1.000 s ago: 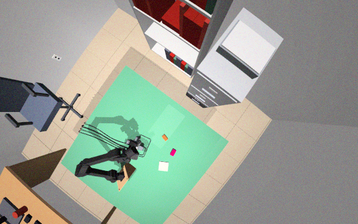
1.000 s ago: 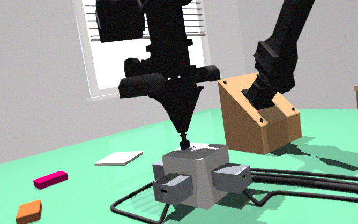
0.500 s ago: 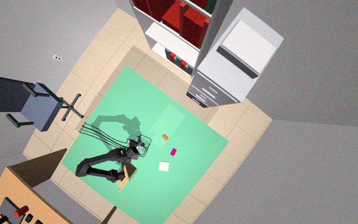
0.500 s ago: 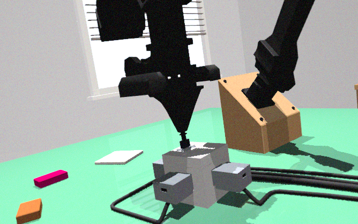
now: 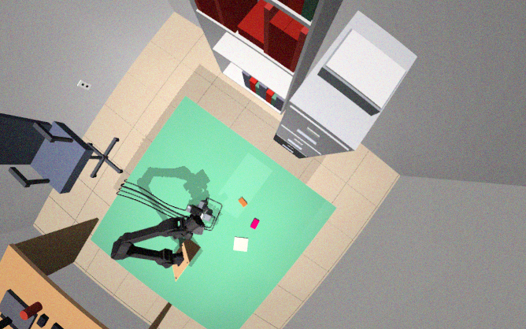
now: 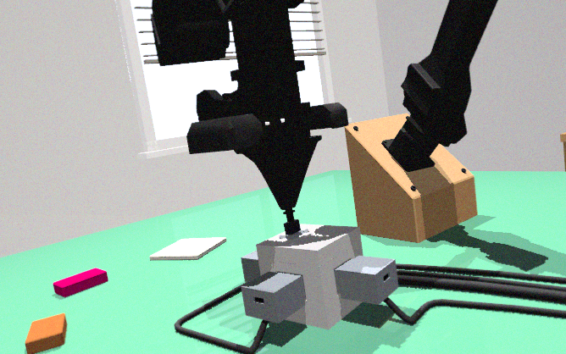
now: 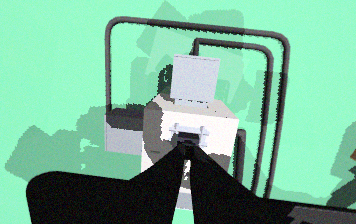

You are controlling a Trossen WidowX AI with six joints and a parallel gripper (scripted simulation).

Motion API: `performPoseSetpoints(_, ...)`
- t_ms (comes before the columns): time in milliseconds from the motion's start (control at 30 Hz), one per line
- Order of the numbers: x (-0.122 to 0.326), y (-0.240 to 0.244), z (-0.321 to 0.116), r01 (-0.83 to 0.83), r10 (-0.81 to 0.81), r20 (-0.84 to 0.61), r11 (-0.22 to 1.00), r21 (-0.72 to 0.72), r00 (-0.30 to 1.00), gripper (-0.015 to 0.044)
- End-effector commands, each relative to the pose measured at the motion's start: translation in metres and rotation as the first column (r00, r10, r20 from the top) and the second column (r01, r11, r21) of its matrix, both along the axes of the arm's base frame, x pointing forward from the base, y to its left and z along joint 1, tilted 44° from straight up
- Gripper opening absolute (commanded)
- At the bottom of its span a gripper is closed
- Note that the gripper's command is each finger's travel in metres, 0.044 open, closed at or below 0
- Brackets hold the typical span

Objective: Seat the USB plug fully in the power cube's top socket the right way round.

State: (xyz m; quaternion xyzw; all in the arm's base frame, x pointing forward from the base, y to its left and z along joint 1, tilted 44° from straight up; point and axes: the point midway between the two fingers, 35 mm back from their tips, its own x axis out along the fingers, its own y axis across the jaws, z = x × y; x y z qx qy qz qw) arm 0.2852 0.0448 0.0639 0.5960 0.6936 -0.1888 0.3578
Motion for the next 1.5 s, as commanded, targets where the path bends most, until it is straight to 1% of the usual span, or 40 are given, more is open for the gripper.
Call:
performPoseSetpoints(0, -0.0002, 0.0028, -0.0007, -0.005, 0.005, -0.001, 1.0, 0.004, 1.0, 0.0)
performPoseSetpoints(600, -0.0002, 0.0028, -0.0007, -0.005, 0.005, -0.001, 1.0, 0.004, 1.0, 0.0)
performPoseSetpoints(700, 0.0, 0.0, -0.0002, 0.0, 0.0, 0.001, 1.0, 0.0, 1.0, 0.0079)
performPoseSetpoints(733, 0.0, 0.0, -0.0002, 0.0, 0.0, 0.001, 1.0, 0.0, 1.0, 0.0095)
performPoseSetpoints(1467, 0.0001, -0.0022, 0.0026, -0.002, 0.002, 0.001, 1.0, 0.0, 1.0, 0.0095)
